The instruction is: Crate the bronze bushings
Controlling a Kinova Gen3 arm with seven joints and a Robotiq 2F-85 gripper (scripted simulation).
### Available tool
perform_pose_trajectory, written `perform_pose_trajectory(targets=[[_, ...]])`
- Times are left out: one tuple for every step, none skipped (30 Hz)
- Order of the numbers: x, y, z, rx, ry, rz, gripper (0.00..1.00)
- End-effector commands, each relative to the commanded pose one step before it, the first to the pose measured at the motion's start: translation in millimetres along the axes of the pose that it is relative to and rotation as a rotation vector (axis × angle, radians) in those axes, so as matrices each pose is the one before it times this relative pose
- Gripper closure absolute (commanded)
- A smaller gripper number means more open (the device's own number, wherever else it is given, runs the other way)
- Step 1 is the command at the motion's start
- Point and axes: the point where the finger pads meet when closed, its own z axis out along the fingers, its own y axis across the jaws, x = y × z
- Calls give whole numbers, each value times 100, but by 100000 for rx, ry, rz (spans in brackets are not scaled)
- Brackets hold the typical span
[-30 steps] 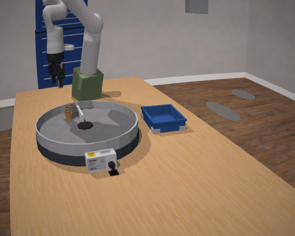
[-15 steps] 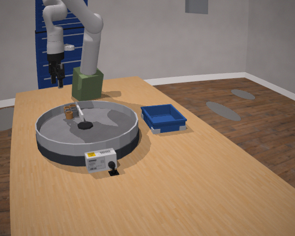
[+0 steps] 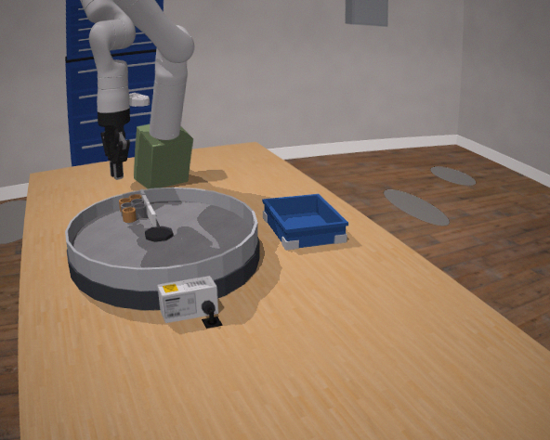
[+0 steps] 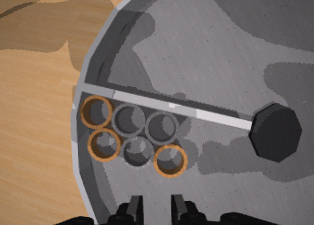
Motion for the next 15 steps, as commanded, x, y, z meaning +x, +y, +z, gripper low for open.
perform_pose_trajectory(targets=[[98,123,22,-40,92,-380,84],[239,385,532,7,-127,241,84],[335,465,571,-2,19,-42,84],[335,465,571,-2,19,-42,84],[335,465,571,-2,19,-42,84],[334,465,571,-2,19,-42,84],[0,0,0,0,0,0,84],[0,0,0,0,0,0,84],[0,0,0,0,0,0,84],[0,0,0,0,0,0,84],[0,0,0,0,0,0,84],[0,0,0,0,0,0,84],[0,0,0,0,0,0,84],[0,0,0,0,0,0,84],[0,0,0,0,0,0,84]])
